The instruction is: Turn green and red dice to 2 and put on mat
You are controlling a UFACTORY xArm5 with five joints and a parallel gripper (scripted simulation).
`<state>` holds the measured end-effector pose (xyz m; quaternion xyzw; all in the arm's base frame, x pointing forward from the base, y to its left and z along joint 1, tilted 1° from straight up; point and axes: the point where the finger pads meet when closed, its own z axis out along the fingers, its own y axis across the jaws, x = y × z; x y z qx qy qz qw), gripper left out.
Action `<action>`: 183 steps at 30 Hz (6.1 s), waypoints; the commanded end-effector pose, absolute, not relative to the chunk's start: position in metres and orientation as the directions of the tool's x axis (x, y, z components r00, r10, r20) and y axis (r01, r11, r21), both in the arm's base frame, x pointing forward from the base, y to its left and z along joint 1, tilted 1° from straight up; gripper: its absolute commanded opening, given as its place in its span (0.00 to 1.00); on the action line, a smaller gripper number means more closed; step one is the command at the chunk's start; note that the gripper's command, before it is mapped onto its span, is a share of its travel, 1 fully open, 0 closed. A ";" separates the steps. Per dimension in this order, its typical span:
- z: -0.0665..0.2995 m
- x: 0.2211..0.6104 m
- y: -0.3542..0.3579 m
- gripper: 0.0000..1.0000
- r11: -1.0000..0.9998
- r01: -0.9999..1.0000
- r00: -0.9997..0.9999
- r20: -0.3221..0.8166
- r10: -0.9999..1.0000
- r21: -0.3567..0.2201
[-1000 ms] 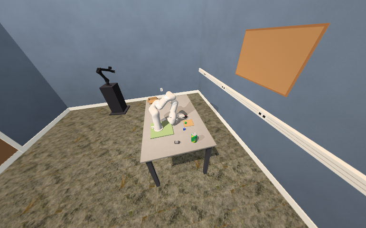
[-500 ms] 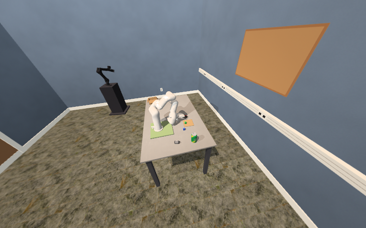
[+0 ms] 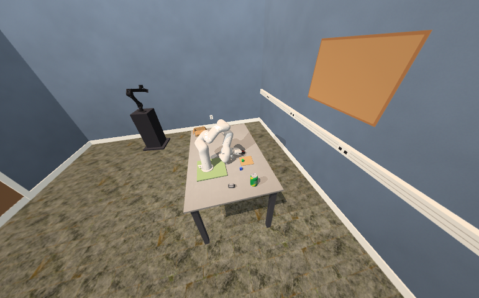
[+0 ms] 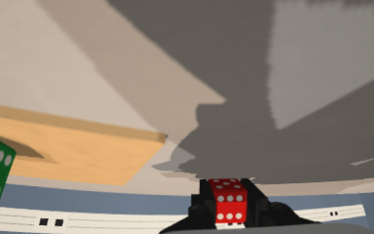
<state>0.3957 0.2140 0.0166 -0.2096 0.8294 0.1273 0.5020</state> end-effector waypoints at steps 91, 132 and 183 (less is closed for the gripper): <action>0.045 0.357 0.193 0.42 0.880 -0.475 -0.407 -0.887 -0.219 0.001; 0.104 0.364 0.197 0.42 0.880 -0.475 -0.527 -0.800 -0.285 0.000; 0.131 0.403 0.218 0.42 0.879 -0.477 -0.878 -0.021 -0.477 0.000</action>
